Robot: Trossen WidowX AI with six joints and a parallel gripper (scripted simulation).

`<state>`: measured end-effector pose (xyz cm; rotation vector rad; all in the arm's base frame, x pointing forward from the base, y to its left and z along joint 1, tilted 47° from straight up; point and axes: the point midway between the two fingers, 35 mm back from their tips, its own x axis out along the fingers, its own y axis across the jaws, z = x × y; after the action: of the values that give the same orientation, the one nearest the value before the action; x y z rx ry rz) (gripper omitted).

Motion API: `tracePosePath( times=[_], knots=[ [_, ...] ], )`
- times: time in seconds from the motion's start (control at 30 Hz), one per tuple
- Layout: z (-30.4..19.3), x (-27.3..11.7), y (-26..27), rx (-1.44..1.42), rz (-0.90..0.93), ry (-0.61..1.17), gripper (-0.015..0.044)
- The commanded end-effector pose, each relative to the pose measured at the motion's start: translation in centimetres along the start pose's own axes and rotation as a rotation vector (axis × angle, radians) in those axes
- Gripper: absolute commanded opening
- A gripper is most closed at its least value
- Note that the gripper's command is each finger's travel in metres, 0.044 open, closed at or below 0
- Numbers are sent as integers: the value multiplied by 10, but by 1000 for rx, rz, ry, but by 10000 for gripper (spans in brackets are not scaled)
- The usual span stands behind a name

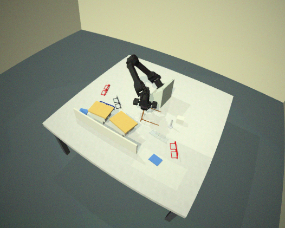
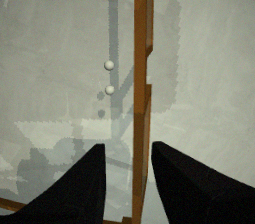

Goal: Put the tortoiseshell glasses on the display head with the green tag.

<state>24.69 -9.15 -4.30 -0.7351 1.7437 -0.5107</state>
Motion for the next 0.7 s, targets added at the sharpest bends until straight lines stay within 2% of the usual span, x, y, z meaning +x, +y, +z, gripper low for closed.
tracePosePath(
  times=[0.0,0.27,0.5,0.67],
  knots=[
    [0,-1,4,-2,3,3,108],
    [-1,-4,8,-4,1,4,108],
    [0,-50,-3,-5,3,3,108],
    [0,-52,-4,-5,3,4,108]
  ],
)
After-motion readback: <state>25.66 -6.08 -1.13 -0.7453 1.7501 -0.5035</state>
